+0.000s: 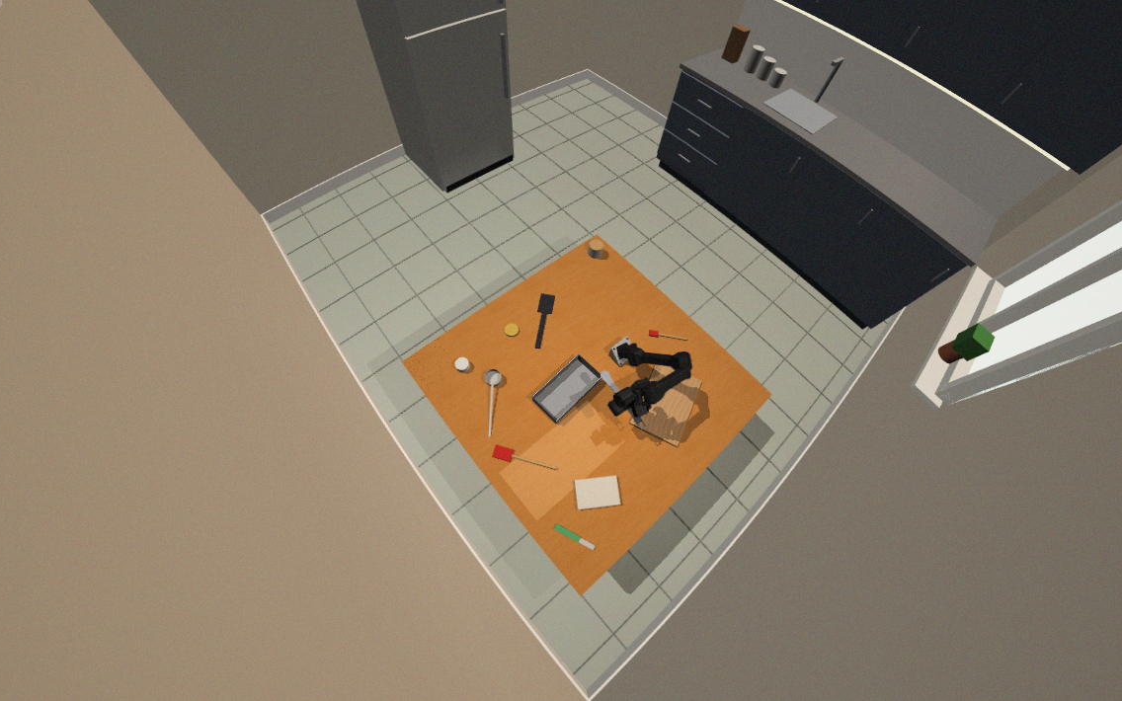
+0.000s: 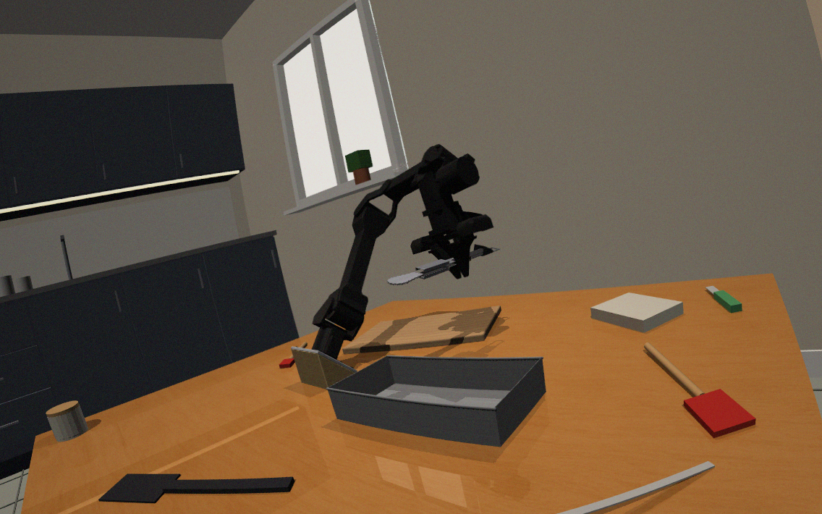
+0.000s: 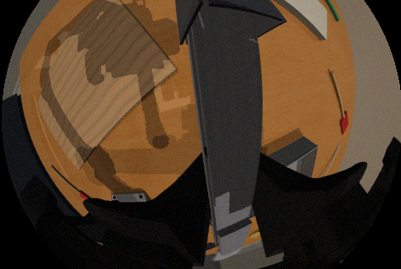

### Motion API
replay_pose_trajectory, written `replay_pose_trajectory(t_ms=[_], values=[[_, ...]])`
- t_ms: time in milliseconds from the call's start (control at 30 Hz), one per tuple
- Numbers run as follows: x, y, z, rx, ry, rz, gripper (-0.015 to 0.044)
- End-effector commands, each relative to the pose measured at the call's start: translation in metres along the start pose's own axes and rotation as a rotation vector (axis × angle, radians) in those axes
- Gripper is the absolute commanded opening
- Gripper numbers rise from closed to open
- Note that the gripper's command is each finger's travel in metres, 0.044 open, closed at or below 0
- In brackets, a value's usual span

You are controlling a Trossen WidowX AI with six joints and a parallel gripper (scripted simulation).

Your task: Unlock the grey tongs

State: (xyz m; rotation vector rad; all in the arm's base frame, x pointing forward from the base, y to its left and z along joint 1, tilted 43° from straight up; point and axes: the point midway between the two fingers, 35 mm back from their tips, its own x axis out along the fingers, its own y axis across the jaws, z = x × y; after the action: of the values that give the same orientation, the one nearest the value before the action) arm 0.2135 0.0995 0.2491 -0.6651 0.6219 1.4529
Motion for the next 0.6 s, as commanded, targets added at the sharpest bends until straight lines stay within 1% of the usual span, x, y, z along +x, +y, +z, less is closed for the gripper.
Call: replay_pose_trajectory(t_ms=[0,567], values=[[0.0,0.004,0.005,0.019,-0.002,0.001,-0.015],[0.009,0.052,0.05,0.13,0.058,0.044,-0.015]])
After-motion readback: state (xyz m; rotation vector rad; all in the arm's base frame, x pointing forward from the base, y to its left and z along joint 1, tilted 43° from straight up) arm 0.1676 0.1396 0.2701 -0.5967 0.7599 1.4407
